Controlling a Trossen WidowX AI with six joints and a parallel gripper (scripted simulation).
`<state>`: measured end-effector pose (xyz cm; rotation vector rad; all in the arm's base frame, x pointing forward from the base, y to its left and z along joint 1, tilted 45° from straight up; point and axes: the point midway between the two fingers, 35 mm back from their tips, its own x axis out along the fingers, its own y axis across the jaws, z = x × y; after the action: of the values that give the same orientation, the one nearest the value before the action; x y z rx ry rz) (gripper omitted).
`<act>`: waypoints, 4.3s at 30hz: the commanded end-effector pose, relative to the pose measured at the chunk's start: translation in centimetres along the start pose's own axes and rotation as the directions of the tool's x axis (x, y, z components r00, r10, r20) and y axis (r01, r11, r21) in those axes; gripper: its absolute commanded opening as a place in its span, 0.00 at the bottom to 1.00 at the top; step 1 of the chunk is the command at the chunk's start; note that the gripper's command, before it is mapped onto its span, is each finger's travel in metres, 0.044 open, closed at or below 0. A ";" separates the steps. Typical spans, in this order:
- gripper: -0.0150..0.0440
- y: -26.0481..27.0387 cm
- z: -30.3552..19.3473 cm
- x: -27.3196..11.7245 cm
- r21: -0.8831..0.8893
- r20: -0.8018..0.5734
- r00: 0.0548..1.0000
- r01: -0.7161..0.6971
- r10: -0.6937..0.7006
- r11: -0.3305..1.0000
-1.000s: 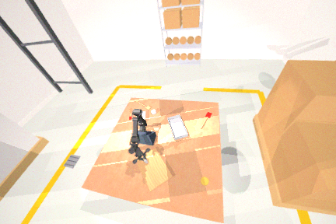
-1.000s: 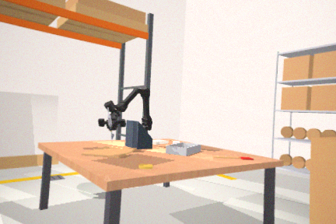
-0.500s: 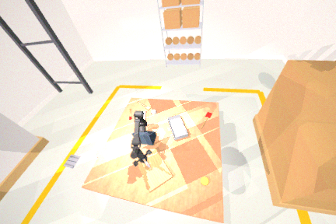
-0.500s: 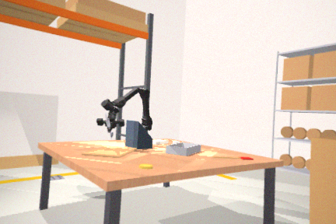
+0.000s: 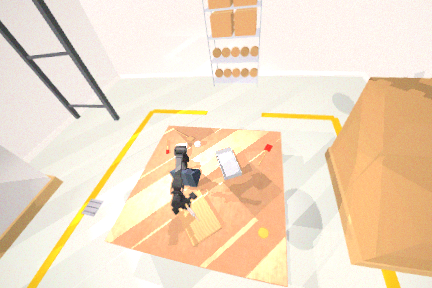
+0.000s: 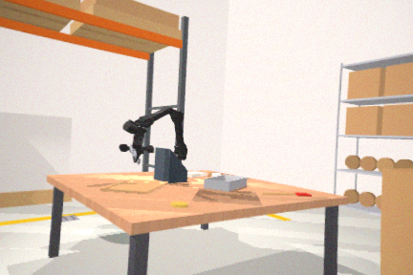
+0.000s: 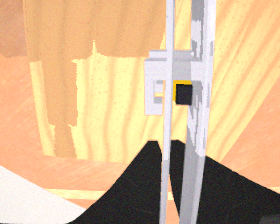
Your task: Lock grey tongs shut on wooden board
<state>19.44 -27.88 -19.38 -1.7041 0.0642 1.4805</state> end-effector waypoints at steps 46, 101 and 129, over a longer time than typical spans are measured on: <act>0.00 -3.0 1.1 -1.0 -0.052 0.399 0.917 0.025 -0.002 0.998; 0.00 -3.2 5.0 7.1 -0.052 0.399 0.917 0.028 -0.005 0.998; 1.00 -3.2 5.1 7.1 -0.056 0.406 0.914 0.029 -0.004 0.998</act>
<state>19.21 -19.35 -23.22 -1.4056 -0.2192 1.8121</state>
